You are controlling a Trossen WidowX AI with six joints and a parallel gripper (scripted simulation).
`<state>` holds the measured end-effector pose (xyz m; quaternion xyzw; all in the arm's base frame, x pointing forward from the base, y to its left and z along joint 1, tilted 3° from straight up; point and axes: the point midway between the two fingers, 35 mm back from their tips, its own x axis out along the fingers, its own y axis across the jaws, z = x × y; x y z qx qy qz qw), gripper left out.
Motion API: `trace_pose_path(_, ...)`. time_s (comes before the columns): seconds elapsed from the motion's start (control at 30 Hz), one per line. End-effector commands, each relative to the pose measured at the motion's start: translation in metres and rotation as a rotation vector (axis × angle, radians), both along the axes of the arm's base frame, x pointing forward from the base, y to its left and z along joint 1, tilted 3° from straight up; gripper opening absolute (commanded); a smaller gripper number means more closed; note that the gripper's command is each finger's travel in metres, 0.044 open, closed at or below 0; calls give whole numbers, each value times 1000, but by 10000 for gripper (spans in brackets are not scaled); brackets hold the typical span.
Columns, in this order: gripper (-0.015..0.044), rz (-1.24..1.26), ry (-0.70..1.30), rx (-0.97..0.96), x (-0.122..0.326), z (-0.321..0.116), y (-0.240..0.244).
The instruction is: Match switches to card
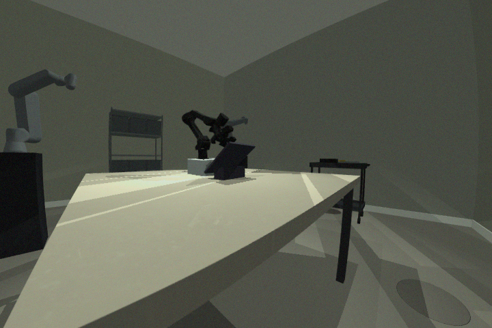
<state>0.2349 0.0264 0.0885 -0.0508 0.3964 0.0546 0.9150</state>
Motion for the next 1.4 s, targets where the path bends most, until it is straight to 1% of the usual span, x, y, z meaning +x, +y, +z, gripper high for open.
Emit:
trace_pose_path(0.0,0,-15,8,-1,10,-11,1)
trace_pose_path(0.1,0,-16,20,-2,21,-23,2)
trace_pose_path(0.8,0,-16,19,-2,37,-41,3)
trace_pose_path(1.37,0,-16,19,-2,38,-42,3)
